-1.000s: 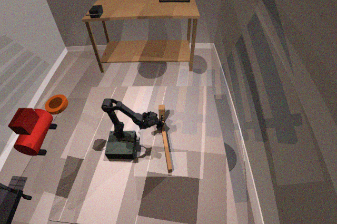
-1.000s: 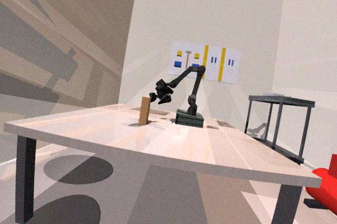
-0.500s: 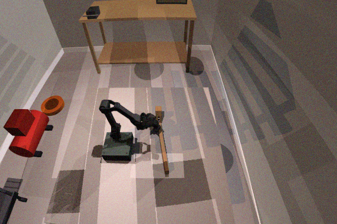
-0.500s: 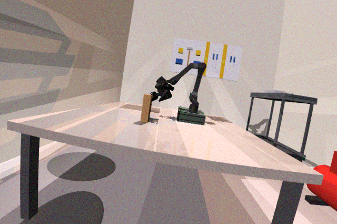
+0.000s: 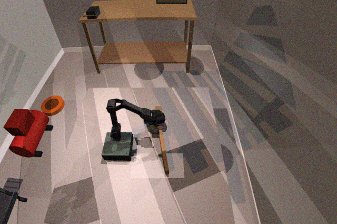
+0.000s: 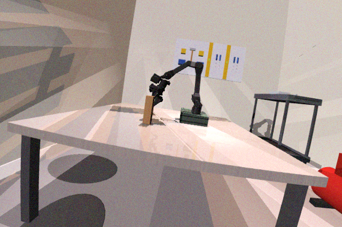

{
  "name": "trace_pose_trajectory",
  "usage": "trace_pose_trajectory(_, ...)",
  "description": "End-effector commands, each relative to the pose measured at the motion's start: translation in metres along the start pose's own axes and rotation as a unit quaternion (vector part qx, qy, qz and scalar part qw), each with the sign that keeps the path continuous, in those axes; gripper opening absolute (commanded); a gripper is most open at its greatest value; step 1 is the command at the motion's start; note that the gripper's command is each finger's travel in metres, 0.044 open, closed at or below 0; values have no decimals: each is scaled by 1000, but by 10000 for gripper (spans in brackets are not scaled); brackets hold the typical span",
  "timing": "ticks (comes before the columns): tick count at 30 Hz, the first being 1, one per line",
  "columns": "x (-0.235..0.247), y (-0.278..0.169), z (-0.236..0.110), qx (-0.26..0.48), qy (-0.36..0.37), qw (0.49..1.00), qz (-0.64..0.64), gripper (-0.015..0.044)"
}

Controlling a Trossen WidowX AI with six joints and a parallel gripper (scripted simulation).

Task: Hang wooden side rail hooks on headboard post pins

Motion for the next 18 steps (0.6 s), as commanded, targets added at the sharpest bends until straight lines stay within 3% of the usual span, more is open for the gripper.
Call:
trace_pose_trajectory(1,1,10,0,14,-44,992,114,440)
trace_pose_trajectory(9,3,23,-5,14,-150,926,346,440)
trace_pose_trajectory(18,7,34,-16,-44,-262,789,554,440)
Point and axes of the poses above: the point midway between the two fingers, 35 mm back from their tips, its own z axis out along the fingers, its own x axis across the jaws, y = z × x, the point moved 3 cm from there along -z, back along the fingers, and after that the axes turned 4 degrees about -z, right-handed, at the moved point
